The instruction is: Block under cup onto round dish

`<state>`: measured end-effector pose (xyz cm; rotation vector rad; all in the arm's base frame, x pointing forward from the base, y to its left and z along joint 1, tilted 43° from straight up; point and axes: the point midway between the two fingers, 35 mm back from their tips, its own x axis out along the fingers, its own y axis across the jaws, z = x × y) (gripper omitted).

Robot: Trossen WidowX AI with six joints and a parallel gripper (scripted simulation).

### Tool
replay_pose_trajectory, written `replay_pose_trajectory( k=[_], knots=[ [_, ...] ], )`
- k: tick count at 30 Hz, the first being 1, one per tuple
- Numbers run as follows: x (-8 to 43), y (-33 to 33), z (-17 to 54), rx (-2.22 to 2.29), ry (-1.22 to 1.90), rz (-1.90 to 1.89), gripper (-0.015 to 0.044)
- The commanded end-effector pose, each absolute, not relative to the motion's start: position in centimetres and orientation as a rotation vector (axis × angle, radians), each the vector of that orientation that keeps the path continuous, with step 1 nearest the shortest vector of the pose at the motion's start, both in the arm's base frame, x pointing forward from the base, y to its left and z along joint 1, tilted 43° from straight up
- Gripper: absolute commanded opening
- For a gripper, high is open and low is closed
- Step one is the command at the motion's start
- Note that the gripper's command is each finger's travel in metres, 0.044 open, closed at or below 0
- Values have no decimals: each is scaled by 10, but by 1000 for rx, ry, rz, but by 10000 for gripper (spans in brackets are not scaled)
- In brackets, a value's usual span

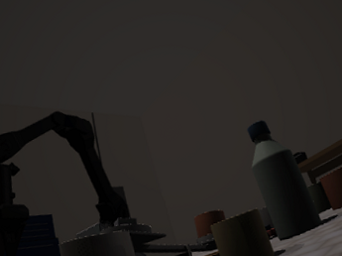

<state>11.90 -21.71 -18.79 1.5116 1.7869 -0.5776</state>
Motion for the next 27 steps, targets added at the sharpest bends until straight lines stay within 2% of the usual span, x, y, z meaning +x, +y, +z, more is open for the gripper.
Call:
replay_pose_trajectory(
  k=[1,4,27],
  knots=[
    [125,-218,-181,1447,1808,-565,335],
    [134,-218,-174,1370,1824,-533,260],
    [203,-207,-141,838,1745,142,260]
  ],
)
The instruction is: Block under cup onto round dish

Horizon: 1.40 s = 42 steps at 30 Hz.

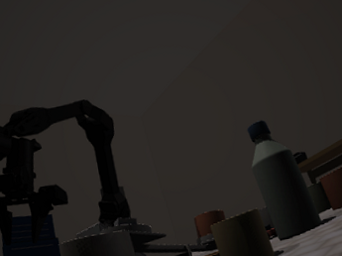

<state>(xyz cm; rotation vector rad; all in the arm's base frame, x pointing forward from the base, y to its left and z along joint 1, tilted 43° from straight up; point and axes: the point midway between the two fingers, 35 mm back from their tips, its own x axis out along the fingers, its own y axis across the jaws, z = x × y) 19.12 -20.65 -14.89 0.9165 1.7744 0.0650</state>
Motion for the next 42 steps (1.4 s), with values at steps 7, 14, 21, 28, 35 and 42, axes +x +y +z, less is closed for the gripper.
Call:
replay_pose_trajectory(
  k=[7,14,21,28,35,42],
  knots=[
    [225,-201,-130,669,1677,342,260],
    [246,-192,-119,498,1594,533,260],
    [266,-182,-107,326,1495,715,260],
    [286,-170,-94,152,1381,886,260],
    [305,-156,-80,-19,1256,1043,260],
    [322,-141,-67,-186,1118,1187,260]
  ],
)
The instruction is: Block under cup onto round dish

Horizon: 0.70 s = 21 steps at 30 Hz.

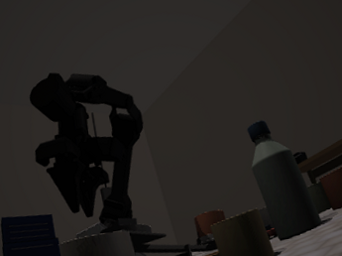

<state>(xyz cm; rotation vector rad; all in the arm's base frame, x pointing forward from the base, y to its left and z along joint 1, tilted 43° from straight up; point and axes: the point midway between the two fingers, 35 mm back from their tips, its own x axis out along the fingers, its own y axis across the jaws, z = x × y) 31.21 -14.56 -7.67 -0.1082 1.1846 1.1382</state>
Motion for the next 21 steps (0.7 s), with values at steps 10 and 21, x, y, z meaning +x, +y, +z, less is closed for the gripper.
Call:
replay_pose_trajectory(
  k=[10,21],
  knots=[
    [344,-118,-48,-417,895,1370,260],
    [351,-109,-41,-495,813,1427,260]
  ],
)
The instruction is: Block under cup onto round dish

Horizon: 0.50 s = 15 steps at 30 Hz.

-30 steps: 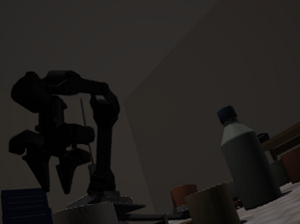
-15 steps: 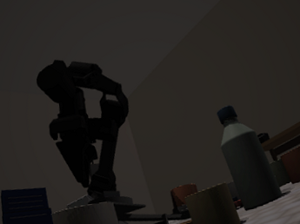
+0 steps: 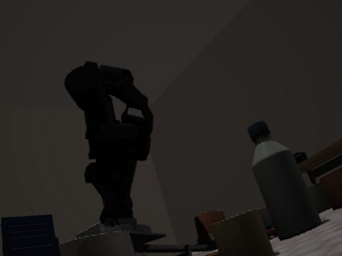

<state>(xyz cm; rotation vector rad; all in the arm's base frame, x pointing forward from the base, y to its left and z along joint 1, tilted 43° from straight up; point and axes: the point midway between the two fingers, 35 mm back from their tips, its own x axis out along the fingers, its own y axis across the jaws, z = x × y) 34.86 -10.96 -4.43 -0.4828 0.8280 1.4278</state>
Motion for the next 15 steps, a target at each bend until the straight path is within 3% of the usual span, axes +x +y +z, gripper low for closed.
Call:
replay_pose_trajectory(
  k=[1,15],
  knots=[
    [350,-108,-43,-495,813,1427,260],
    [350,-91,-62,-495,812,1427,260]
  ],
)
